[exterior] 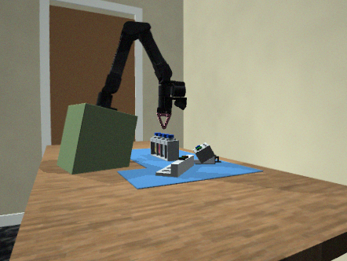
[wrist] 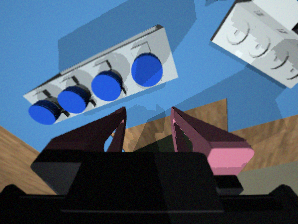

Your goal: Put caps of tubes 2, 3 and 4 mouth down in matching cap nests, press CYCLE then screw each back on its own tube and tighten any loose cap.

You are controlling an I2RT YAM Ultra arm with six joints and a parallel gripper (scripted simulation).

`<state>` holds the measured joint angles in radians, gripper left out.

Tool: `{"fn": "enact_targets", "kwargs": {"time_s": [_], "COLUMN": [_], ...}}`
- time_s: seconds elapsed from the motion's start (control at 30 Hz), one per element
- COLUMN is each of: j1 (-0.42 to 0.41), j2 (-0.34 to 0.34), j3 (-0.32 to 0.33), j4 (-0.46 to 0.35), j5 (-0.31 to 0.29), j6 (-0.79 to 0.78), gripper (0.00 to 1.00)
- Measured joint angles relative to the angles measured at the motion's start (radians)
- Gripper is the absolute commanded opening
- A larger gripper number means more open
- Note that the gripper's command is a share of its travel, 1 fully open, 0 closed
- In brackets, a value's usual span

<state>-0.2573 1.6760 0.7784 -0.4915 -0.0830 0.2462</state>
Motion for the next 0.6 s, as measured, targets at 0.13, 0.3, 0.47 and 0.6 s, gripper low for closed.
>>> {"fn": "enact_targets", "kwargs": {"time_s": [0.13,0.3,0.47,0.6], "j1": [0.062,0.126,0.206,0.26], "j2": [-0.001,0.0,0.02,0.029], "j3": [0.005,0.019,0.047,0.069], "j4": [-0.002,-0.003,-0.012,-0.015], "j5": [0.011,0.018,0.039,0.045], "j6": [0.233,0.481,0.776,0.985], "gripper": [0.49,0.49,0.49,0.49]}}
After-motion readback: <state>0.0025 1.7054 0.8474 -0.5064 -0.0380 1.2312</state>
